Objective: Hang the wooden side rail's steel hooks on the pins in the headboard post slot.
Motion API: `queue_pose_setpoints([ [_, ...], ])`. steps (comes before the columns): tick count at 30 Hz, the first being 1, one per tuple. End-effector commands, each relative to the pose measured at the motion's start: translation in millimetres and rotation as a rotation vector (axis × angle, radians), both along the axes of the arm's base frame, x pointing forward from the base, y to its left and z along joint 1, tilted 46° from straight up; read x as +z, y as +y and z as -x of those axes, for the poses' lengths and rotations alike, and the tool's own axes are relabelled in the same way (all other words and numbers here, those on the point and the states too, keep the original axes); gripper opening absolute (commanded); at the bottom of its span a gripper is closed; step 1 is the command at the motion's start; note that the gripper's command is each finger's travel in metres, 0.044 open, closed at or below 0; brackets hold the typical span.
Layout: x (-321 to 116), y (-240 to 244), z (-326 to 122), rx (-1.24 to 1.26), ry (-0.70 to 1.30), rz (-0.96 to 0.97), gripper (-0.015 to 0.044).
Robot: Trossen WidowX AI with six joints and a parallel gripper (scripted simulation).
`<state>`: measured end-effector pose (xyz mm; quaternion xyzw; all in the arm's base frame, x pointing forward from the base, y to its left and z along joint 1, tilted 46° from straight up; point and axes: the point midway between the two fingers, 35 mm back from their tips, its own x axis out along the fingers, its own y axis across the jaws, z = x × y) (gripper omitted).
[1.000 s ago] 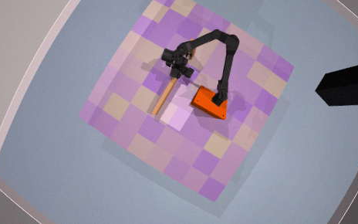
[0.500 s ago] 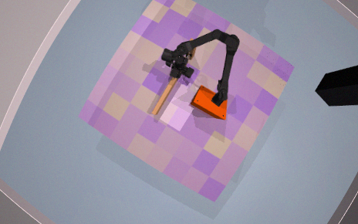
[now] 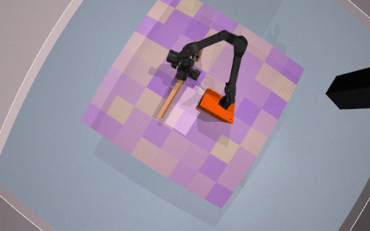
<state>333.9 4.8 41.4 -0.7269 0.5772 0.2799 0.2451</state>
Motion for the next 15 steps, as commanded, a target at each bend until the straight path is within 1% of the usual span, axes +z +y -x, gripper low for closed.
queue_pose_setpoints([
  [1, 4.5, 4.6, -1.6, 0.008, -0.013, -0.008, 0.0000],
  [15, 6.1, 6.2, -1.2, 0.008, -0.013, -0.008, 0.0000],
])
